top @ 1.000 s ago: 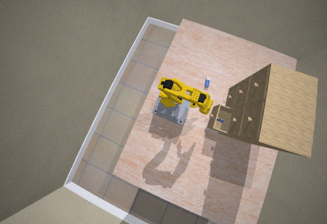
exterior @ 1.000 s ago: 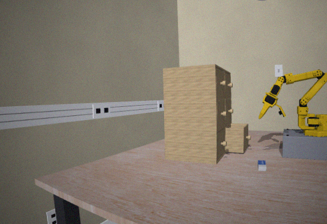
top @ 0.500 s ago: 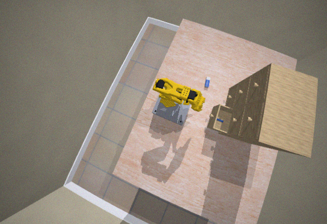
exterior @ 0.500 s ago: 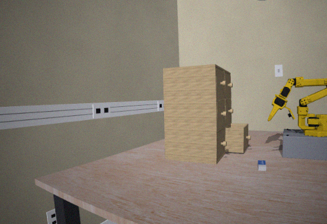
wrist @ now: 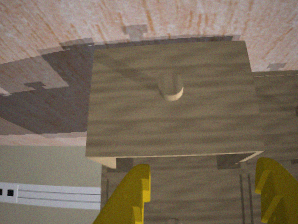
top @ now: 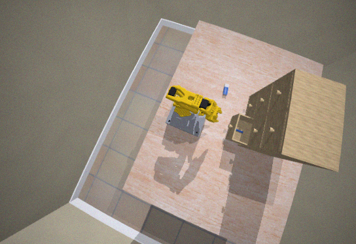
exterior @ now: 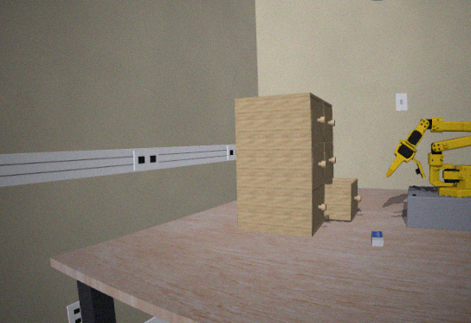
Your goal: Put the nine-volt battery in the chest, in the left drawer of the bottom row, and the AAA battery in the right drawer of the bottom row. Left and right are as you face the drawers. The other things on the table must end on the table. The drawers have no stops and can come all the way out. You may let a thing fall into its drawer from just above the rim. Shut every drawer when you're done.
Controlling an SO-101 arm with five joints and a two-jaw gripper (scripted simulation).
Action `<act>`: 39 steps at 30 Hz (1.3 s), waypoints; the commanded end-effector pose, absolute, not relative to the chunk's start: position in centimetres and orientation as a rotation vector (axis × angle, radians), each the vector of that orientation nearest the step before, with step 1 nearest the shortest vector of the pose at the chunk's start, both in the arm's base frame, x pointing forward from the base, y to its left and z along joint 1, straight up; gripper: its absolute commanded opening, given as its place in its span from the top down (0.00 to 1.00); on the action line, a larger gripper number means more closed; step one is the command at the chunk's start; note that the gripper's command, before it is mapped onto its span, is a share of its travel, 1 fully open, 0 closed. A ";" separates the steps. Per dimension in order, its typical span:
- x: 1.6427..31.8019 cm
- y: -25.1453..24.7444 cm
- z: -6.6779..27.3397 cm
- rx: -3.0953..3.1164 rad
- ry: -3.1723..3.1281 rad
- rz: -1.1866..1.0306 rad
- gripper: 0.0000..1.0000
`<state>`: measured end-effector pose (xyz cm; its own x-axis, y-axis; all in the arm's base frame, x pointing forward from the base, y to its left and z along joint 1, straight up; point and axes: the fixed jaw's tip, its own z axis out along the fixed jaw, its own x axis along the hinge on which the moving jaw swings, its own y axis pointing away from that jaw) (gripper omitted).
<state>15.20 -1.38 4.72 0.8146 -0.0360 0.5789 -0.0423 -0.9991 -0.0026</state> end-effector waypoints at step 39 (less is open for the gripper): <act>18.1 -2.7 3.7 2.825 -0.086 1.230 0.79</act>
